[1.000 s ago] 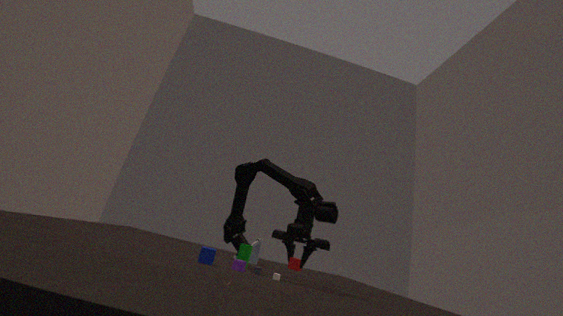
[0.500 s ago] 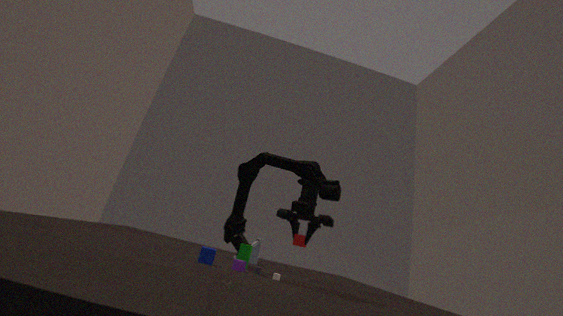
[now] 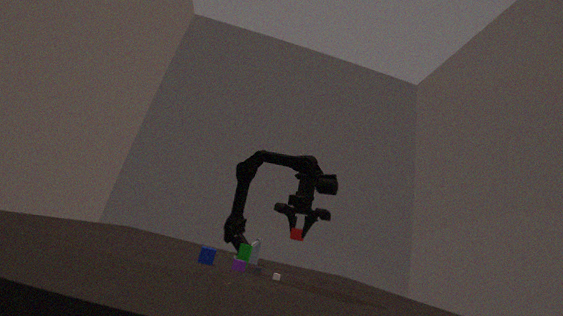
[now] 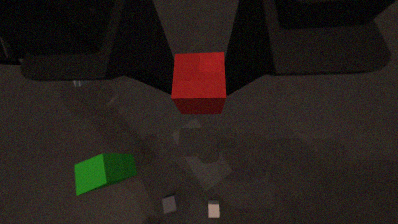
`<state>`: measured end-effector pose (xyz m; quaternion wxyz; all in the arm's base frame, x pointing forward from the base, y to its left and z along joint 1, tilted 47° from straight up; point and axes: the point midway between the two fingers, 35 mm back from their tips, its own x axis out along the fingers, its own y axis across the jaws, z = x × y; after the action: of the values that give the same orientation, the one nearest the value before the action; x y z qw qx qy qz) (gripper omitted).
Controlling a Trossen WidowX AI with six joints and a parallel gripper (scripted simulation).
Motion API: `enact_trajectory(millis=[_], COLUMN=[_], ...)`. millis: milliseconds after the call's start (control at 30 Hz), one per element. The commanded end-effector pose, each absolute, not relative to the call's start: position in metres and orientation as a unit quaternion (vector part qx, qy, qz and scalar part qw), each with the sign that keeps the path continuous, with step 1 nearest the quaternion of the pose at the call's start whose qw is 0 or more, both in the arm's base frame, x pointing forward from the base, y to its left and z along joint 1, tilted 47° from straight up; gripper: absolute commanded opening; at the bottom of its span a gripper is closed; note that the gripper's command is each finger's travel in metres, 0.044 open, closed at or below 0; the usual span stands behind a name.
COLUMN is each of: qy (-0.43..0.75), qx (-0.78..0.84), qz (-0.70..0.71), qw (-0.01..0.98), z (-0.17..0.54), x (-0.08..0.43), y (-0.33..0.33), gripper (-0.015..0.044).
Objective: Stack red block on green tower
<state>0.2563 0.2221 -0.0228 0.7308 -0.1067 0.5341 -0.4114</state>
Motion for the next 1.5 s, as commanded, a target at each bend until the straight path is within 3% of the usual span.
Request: enact_trajectory(millis=[0, 833, 1467], qy=[0.534, 0.533, 0.532], qx=[-0.106, -0.109, -0.109], qz=[-0.411, -0.413, -0.414], qw=[0.731, 0.730, 0.731], z=[-0.005, 0.084, 0.056], x=[0.261, 0.260, 0.263], y=[0.210, 0.117, 0.084], gripper=[0.0000, 0.0000, 0.0000])
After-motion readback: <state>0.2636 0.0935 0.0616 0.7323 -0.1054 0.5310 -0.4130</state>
